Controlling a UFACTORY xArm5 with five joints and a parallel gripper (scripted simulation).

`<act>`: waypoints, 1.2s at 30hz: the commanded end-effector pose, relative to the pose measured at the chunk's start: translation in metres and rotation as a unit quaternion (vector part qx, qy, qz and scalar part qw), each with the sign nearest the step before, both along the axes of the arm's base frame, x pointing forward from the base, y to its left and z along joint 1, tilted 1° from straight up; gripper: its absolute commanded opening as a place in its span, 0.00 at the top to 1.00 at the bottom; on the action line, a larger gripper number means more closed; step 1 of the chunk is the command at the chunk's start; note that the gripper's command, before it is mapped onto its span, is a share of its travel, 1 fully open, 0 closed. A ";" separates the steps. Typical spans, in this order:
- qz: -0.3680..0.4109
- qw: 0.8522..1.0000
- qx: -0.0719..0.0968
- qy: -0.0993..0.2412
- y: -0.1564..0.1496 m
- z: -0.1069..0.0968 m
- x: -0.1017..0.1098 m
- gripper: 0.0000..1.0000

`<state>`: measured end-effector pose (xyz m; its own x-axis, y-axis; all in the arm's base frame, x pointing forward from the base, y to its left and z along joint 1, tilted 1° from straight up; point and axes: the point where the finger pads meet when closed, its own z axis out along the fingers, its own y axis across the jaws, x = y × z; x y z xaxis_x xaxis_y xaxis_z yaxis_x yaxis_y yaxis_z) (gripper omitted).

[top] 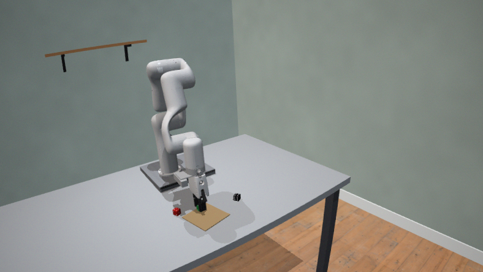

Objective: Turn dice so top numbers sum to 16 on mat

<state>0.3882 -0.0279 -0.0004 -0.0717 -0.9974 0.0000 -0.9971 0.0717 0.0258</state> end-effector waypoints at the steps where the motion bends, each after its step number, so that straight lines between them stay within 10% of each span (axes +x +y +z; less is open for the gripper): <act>1: 0.000 1.000 0.000 -0.001 0.000 0.011 0.001 0.58; 13: 0.000 1.000 0.000 -0.001 0.000 0.071 0.003 0.58; 23: 0.000 1.000 0.000 -0.001 0.000 0.082 0.003 0.58; 24: 0.000 1.000 0.000 -0.001 0.000 0.082 0.003 0.00; 36: 0.000 1.000 0.000 -0.001 0.000 0.082 0.003 0.00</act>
<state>0.3896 -0.0281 0.0805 -0.0717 -0.9974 0.0000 -0.9970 0.0717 0.0275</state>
